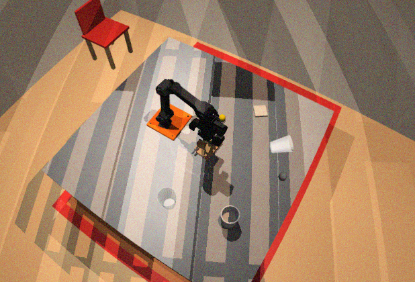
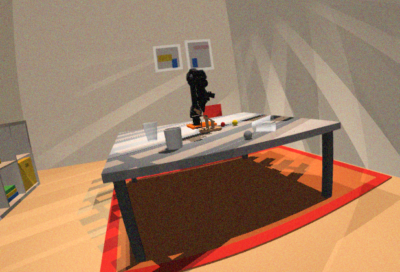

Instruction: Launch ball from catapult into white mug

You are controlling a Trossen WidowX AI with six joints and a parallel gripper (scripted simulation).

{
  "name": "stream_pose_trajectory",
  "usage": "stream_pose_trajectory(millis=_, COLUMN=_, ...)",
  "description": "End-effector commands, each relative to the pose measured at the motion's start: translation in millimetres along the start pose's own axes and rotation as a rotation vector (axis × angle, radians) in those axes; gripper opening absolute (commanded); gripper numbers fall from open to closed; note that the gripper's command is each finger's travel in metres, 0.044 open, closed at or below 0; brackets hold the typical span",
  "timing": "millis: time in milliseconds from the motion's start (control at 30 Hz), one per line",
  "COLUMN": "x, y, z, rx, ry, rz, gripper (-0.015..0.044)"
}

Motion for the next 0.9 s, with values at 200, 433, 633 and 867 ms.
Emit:
stream_pose_trajectory(millis=200, x=15, y=8, z=0, rx=-0.004, ry=-0.006, rz=-0.002, gripper=0.0000)
stream_pose_trajectory(millis=433, x=25, y=14, z=0, rx=-0.004, ry=-0.006, rz=-0.002, gripper=0.0000)
stream_pose_trajectory(millis=633, x=34, y=19, z=1, rx=-0.004, ry=-0.006, rz=-0.002, gripper=0.0000)
stream_pose_trajectory(millis=867, x=41, y=23, z=0, rx=-0.004, ry=-0.006, rz=-0.001, gripper=0.0000)
Point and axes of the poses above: the point midway between the two fingers, 35 mm back from their tips, its own x axis out along the fingers, its own z axis across the jaws, y = z × x, the point moved 8 cm from there along -x, back along the fingers, and after that the axes turned 3 degrees about -x, right-handed, at the moved point
